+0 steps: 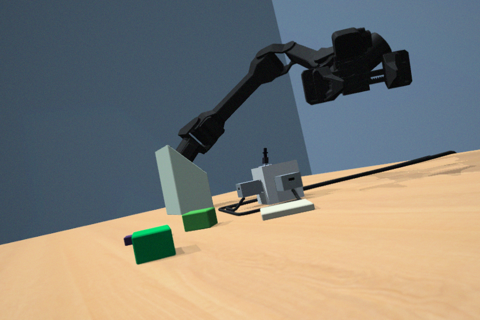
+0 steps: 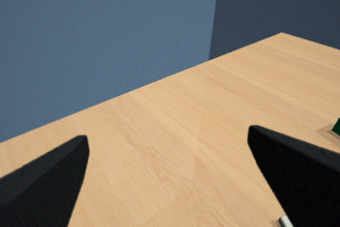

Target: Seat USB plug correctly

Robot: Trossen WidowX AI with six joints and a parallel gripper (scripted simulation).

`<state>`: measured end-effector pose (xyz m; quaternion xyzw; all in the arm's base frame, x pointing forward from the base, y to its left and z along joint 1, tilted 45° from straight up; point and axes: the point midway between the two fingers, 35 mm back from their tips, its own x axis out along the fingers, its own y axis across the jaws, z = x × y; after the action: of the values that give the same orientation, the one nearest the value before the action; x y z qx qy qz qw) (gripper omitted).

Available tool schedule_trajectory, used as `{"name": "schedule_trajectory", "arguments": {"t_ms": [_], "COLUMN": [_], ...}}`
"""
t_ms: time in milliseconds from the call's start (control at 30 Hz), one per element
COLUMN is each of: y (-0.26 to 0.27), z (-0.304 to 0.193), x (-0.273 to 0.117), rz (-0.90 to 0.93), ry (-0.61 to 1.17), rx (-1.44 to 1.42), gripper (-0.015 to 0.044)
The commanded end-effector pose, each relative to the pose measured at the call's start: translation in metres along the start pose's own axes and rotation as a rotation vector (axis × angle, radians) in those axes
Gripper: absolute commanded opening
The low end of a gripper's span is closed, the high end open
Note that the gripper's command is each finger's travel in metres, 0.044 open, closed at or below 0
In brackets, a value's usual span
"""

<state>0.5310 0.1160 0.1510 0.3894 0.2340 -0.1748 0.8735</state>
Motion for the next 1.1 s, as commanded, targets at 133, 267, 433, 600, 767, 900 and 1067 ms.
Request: {"name": "schedule_trajectory", "arguments": {"t_ms": [133, 267, 433, 600, 767, 900, 1067], "y": [-0.086, -0.137, -0.18, -0.188, -0.188, -0.188, -0.188], "z": [-0.022, -0.039, -0.056, -0.058, -0.058, -0.058, -0.058], "x": [-0.01, -0.04, -0.101, -0.154, -0.155, -0.155, -0.155], "rz": [-0.212, -0.379, -0.607, -0.79, -0.793, -0.793, -0.793], "ry": [0.36, 0.604, 0.902, 1.124, 1.128, 1.128, 1.128], "rx": [0.142, 0.324, 0.663, 1.031, 1.037, 1.037, 1.037], "gripper": [0.044, 0.044, 0.044, 0.044, 0.044, 0.044, 0.044]}}
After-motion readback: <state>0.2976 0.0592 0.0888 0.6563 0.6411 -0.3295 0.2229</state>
